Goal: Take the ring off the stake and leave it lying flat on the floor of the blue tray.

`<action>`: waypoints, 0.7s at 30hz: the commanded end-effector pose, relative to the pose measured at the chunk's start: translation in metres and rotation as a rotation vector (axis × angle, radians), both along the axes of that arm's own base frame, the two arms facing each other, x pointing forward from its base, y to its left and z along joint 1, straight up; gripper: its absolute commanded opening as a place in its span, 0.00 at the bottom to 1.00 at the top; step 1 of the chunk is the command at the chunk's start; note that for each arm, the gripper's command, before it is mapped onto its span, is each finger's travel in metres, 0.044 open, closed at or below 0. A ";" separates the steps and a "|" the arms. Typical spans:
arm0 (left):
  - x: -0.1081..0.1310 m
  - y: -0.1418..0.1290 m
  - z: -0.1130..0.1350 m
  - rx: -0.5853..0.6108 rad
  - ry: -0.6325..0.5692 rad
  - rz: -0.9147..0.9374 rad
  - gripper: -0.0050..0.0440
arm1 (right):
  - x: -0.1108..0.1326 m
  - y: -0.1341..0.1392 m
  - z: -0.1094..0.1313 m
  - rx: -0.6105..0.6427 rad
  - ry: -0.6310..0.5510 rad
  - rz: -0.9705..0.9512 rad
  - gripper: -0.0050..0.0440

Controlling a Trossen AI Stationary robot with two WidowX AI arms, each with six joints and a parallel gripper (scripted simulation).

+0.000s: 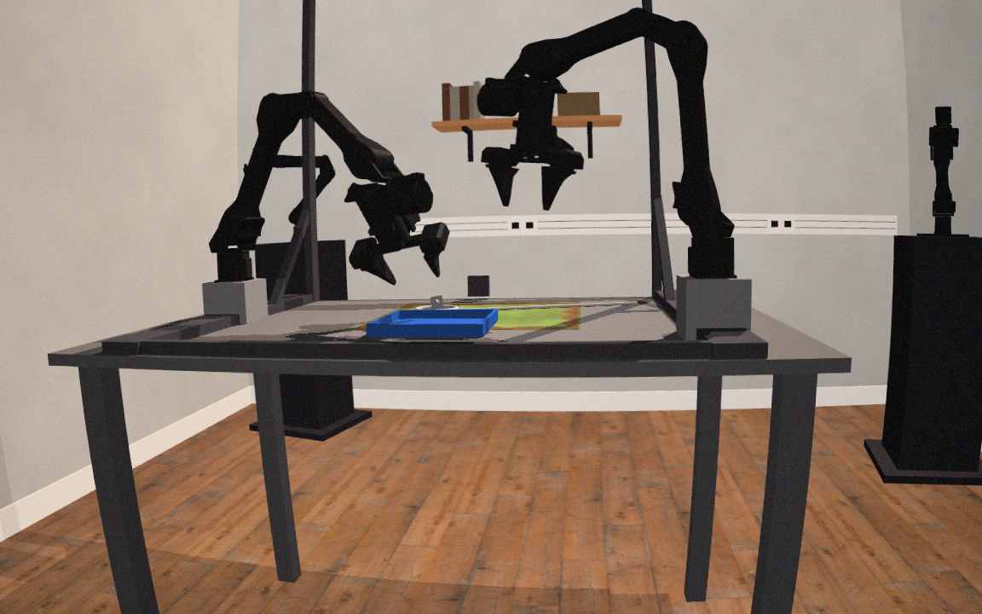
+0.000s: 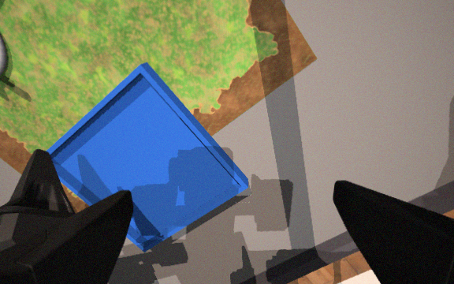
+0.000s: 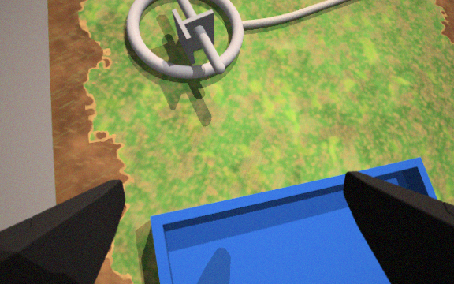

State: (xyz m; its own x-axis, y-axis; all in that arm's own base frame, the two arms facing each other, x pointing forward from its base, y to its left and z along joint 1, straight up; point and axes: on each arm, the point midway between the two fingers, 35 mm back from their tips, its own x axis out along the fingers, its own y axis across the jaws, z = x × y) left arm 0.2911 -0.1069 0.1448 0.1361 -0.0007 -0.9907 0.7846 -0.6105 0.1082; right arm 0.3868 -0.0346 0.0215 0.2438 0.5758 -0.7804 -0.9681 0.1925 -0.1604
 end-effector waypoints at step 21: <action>0.009 -0.036 -0.012 -0.541 -0.322 0.721 1.00 | -0.005 0.053 0.027 -0.052 0.097 -0.412 1.00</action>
State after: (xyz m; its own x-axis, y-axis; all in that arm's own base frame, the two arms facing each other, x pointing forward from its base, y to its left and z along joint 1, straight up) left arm 0.3001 -0.1367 0.1269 0.4633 -0.2126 -0.8603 0.8853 0.0674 0.4601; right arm 0.3826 0.0089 0.0379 0.3356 0.4414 -0.8322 -0.8595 0.5051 -0.0787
